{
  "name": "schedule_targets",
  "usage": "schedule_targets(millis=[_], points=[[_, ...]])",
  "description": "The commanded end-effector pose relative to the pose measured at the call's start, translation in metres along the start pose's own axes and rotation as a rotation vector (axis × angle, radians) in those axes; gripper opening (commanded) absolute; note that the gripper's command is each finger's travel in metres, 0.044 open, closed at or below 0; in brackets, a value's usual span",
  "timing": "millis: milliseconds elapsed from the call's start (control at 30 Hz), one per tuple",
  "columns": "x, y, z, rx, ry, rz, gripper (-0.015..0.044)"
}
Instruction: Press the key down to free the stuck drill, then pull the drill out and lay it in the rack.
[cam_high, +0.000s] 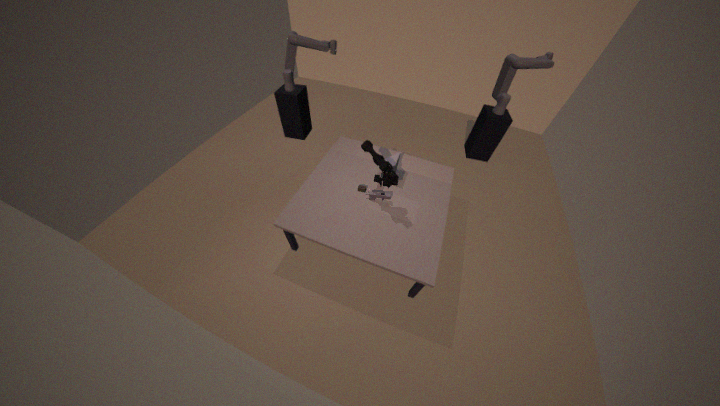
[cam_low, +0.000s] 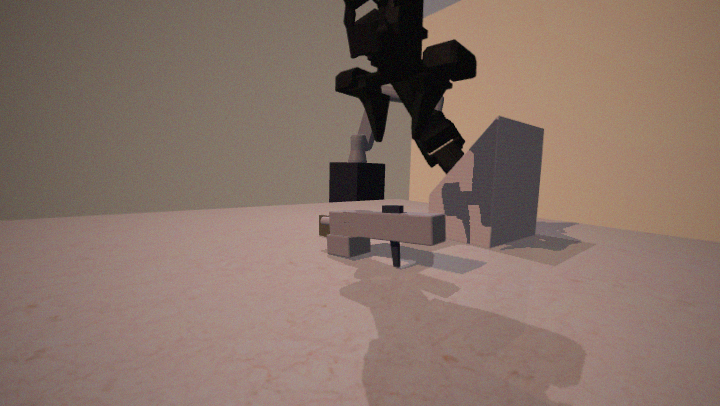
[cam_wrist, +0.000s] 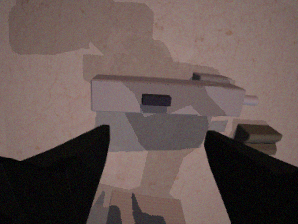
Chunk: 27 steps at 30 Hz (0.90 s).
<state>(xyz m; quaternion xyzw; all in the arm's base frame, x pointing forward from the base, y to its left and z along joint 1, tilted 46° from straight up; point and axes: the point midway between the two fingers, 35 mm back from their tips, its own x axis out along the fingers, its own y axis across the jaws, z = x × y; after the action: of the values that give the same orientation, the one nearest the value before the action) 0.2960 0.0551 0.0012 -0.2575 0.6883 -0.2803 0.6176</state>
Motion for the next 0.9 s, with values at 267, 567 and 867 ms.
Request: schedule_targets(millis=[267,567,867], points=[[0.031,-0.048,0.013,-0.481,-0.017,0.029,0.044],[0.068,-0.105,0.012,-1.015,-0.029,0.019,0.044],[0.09,-0.136,0.003,-1.335,-0.01,-0.003,0.044]])
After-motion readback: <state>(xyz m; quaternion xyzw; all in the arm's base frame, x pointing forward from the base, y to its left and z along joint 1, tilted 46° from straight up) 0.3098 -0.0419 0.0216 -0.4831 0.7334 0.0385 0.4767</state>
